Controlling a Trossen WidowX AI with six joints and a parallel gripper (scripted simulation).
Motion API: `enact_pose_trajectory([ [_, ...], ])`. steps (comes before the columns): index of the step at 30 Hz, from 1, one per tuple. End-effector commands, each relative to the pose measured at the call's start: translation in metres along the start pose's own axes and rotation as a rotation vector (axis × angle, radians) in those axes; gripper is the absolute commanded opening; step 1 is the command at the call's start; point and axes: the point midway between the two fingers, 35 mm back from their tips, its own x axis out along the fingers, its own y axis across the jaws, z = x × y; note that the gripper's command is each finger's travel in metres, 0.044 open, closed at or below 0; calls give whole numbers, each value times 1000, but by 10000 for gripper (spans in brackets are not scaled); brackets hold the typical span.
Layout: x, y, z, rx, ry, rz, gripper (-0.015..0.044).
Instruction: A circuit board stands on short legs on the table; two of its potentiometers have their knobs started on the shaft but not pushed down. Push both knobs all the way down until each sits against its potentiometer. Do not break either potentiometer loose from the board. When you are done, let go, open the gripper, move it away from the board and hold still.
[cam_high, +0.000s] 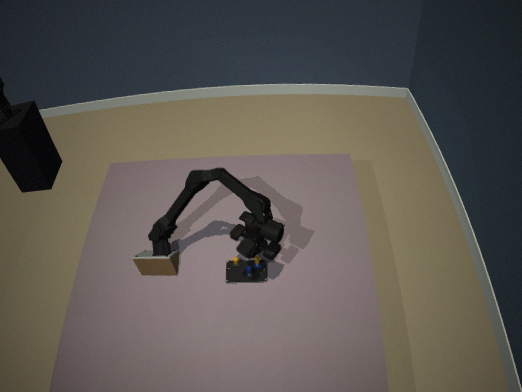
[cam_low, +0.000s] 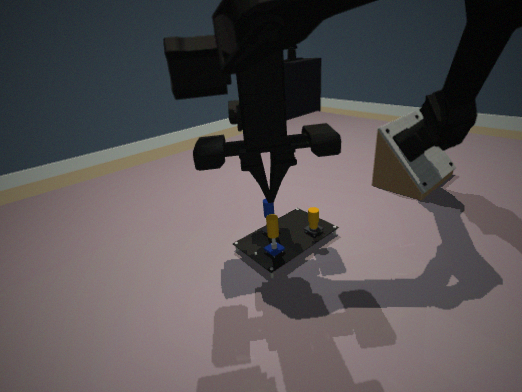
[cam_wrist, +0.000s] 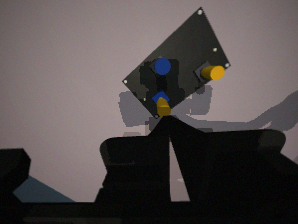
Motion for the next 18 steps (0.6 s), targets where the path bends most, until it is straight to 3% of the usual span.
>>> enact_pose_trajectory([
  [1, 3, 0, -1, 1, 5, 2, 0],
  [18, 23, 0, -1, 1, 6, 2, 0],
])
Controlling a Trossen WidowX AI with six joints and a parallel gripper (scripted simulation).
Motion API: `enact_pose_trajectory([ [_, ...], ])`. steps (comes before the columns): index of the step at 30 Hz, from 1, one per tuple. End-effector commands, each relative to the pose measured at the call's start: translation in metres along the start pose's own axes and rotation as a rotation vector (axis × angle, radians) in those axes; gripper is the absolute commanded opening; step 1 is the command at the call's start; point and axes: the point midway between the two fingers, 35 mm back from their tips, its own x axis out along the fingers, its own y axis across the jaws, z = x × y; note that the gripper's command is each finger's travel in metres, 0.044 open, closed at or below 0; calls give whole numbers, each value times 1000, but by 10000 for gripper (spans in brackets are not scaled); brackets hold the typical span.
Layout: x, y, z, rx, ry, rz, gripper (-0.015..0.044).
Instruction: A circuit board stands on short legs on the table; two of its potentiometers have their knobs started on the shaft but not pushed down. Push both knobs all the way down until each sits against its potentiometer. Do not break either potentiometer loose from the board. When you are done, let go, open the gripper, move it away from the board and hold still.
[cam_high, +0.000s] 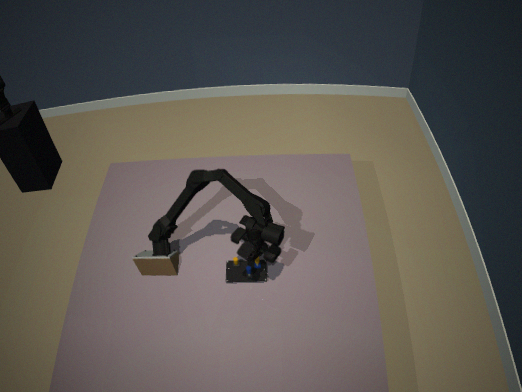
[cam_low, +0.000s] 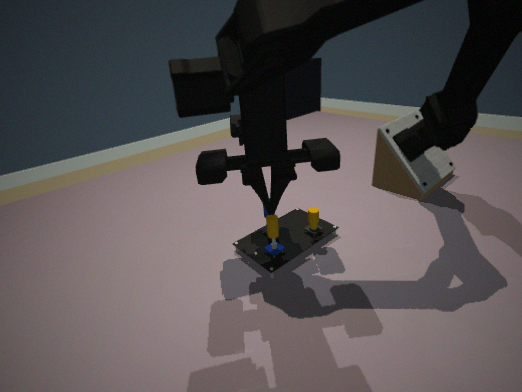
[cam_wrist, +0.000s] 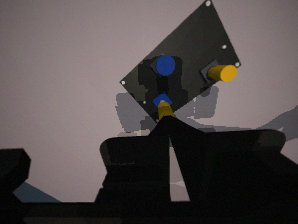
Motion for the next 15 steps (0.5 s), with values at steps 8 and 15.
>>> enact_pose_trajectory([
  [8, 2, -1, -1, 2, 4, -2, 0],
  [15, 4, -1, -1, 2, 4, -2, 0],
])
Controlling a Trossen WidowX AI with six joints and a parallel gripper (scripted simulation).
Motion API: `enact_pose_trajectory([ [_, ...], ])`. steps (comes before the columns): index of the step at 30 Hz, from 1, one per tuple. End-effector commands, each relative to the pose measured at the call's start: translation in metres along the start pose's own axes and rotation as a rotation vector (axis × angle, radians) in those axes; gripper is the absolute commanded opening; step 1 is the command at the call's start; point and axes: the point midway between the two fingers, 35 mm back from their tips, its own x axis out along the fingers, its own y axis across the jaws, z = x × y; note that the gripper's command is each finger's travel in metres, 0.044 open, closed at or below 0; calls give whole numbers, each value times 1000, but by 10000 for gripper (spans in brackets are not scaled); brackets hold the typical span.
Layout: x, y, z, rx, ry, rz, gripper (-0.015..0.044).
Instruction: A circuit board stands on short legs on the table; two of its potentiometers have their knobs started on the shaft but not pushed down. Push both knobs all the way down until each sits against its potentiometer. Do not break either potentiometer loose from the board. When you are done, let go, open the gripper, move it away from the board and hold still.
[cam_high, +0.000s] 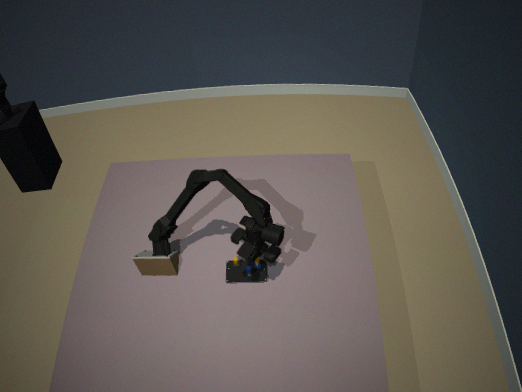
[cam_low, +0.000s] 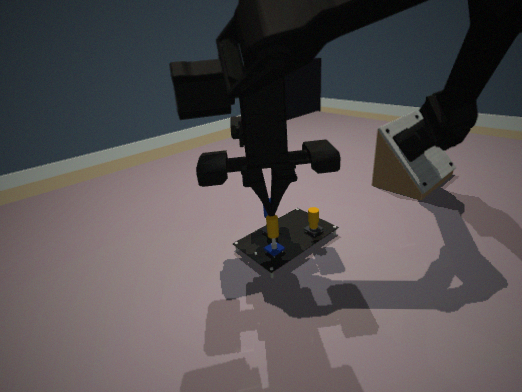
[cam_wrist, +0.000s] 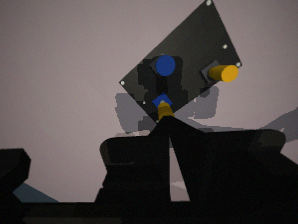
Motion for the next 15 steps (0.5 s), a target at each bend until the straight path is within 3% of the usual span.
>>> enact_pose_trajectory([
  [1, 2, 0, -1, 1, 4, -1, 0],
  [15, 5, 0, -1, 1, 4, -1, 0],
])
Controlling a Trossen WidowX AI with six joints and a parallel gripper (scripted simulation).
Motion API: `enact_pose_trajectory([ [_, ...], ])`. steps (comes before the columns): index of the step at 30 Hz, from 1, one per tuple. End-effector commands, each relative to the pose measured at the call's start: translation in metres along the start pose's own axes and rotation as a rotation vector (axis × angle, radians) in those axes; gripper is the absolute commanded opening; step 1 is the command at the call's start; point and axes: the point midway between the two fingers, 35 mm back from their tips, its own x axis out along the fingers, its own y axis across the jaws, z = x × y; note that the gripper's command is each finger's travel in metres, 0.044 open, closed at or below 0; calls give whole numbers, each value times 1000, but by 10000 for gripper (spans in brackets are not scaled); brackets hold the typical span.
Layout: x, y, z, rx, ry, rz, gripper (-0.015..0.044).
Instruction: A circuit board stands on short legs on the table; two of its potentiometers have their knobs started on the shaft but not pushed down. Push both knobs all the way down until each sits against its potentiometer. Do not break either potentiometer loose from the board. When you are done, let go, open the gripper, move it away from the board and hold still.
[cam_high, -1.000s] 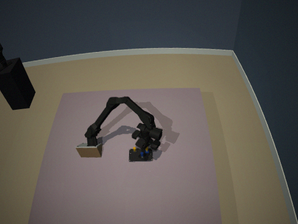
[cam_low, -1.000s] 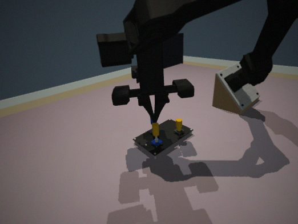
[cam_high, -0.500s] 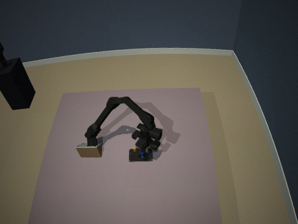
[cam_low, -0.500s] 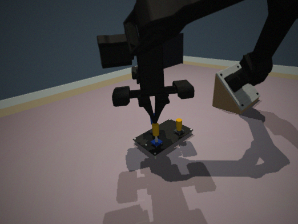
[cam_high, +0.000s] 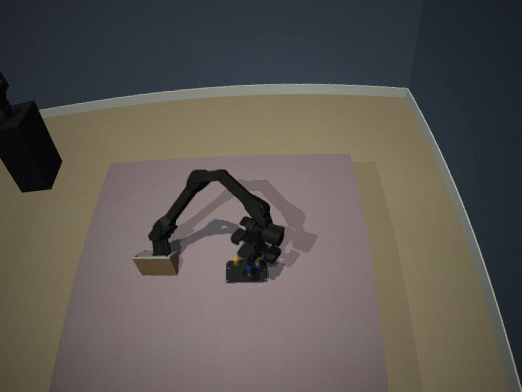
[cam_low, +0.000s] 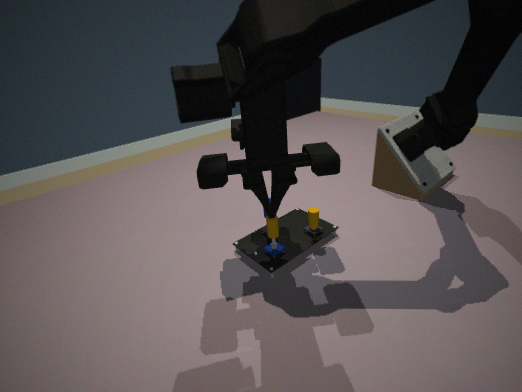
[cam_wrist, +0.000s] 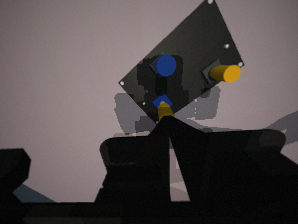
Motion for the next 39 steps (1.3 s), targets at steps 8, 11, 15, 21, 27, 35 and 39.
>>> enact_pose_trajectory([
  [8, 0, 0, -1, 1, 4, -1, 0],
  [11, 0, 0, -1, 1, 4, -1, 0],
  [15, 0, 0, -1, 1, 4, -1, 0],
  [21, 5, 0, -1, 1, 4, -1, 0],
  [27, 5, 0, -1, 1, 4, -1, 0],
  [35, 10, 0, -1, 1, 4, -1, 0],
  [39, 11, 0, -1, 1, 5, -1, 0],
])
